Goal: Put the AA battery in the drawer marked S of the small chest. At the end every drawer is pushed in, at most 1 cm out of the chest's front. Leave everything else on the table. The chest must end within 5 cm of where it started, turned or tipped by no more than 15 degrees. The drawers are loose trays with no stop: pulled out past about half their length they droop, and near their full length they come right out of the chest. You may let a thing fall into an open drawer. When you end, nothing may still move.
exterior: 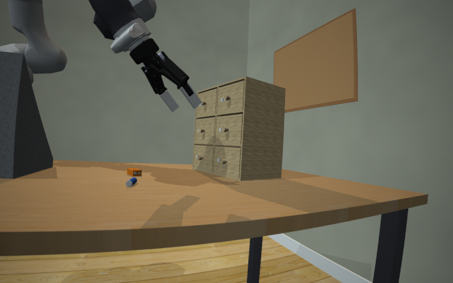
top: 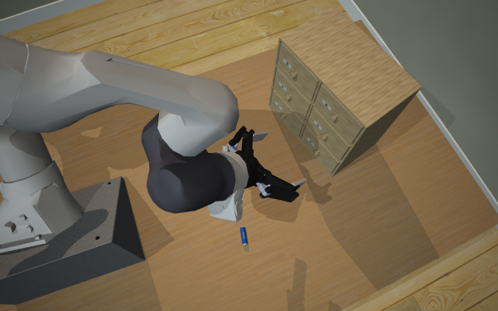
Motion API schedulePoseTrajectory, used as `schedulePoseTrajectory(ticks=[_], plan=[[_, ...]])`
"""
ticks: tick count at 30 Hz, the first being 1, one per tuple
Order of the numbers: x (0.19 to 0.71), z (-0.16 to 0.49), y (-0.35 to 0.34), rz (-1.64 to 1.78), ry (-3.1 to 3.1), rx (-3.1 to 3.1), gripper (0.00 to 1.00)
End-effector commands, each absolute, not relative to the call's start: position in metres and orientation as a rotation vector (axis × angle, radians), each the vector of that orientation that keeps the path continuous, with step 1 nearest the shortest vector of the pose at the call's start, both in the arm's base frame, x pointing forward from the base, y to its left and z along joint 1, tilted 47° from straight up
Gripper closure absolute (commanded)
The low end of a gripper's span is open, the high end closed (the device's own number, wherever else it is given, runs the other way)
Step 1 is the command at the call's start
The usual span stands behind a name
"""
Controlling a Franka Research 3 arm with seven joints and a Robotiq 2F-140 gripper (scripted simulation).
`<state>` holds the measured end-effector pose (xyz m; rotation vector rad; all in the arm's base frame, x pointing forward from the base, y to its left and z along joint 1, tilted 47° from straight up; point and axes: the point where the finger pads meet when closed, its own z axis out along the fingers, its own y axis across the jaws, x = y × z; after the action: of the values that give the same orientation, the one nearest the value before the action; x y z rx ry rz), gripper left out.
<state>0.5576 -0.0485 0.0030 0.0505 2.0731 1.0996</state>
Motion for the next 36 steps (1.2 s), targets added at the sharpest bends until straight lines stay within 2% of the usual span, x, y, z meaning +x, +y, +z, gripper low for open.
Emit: schedulePoseTrajectory(ticks=[1, 36], plan=[[0.5583, 0.0013, -0.0506, 1.068, 2.067, 0.029, 0.00], [0.5644, -0.0016, -0.0445, 1.052, 2.007, 0.066, 0.00]])
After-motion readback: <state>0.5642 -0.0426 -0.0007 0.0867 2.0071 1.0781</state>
